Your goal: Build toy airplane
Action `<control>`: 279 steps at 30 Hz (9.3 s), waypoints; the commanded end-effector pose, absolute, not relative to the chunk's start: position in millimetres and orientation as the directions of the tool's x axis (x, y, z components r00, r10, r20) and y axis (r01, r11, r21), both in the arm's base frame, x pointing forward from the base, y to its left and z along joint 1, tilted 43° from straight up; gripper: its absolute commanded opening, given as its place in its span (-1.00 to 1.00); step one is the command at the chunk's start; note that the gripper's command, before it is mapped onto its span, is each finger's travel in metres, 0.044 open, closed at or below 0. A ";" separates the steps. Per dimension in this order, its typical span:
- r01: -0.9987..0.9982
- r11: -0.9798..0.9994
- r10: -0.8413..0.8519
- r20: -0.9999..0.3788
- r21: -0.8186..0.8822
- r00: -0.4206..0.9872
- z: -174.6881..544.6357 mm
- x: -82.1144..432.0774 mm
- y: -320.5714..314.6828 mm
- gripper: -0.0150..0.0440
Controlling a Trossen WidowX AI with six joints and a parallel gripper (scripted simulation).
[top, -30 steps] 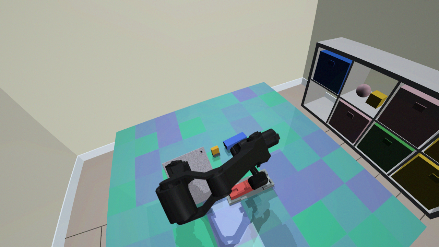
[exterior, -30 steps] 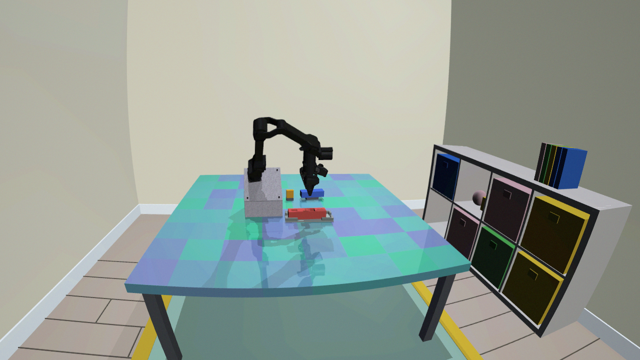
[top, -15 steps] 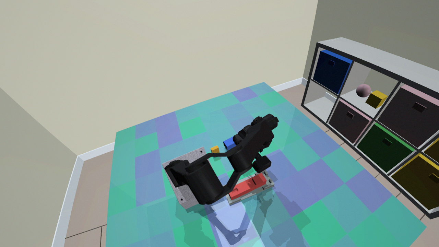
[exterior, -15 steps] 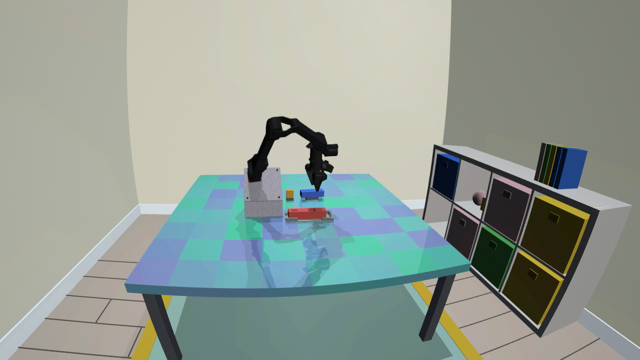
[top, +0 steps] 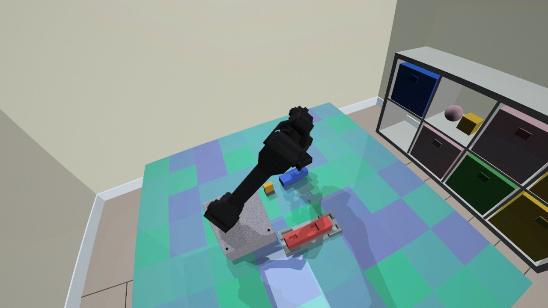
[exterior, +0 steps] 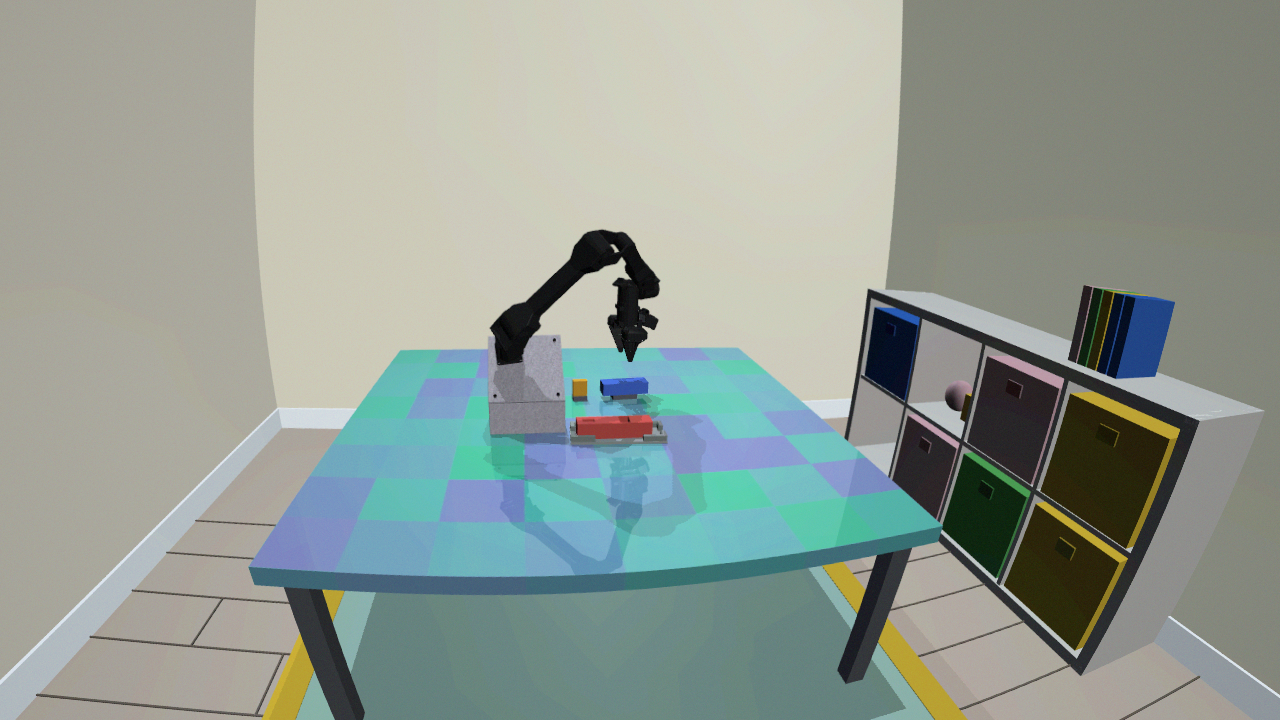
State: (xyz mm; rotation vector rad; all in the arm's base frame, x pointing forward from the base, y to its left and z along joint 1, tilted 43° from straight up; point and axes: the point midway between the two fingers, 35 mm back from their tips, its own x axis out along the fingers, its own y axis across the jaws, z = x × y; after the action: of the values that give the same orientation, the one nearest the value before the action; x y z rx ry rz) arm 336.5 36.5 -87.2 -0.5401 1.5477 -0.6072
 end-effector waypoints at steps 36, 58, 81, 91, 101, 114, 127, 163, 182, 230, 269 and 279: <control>0.043 0.741 -0.667 -0.742 -0.670 -0.065 -159.4 333.2 -15.1 1.00; 0.043 0.740 -0.668 -0.741 -0.671 -0.065 -170.3 331.5 -25.4 0.09; 0.042 0.755 -0.655 -0.756 -0.655 -0.019 -144.9 347.0 3.6 -0.49; 0.043 0.754 -0.654 -0.755 -0.655 -0.035 -122.4 346.9 24.3 -0.49; 0.043 0.750 -0.658 -0.751 -0.660 -0.051 -98.1 344.4 44.3 -0.49; 0.031 0.746 -0.663 -0.746 -0.666 -0.065 -74.8 340.6 59.0 -0.49; -0.188 0.755 -0.648 -0.759 -0.628 -0.064 -49.5 344.5 23.9 -0.49; -0.718 0.561 -0.638 -0.768 -0.413 -0.056 14.3 323.1 -74.8 -0.49; -0.900 0.362 -0.651 -0.757 -0.243 -0.058 42.2 294.4 -121.4 -0.49; -0.989 0.145 -0.674 -0.735 -0.039 -0.069 57.4 257.5 -167.3 0.17; -0.988 0.148 -0.676 -0.734 -0.042 -0.070 38.1 255.2 -187.1 0.15; -0.988 0.148 -0.676 -0.734 -0.042 -0.070 38.1 255.2 -187.1 1.00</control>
State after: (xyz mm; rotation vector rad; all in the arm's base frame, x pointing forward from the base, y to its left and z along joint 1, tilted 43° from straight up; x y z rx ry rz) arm 254.9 -187.1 37.7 -1.5913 1.8138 0.6514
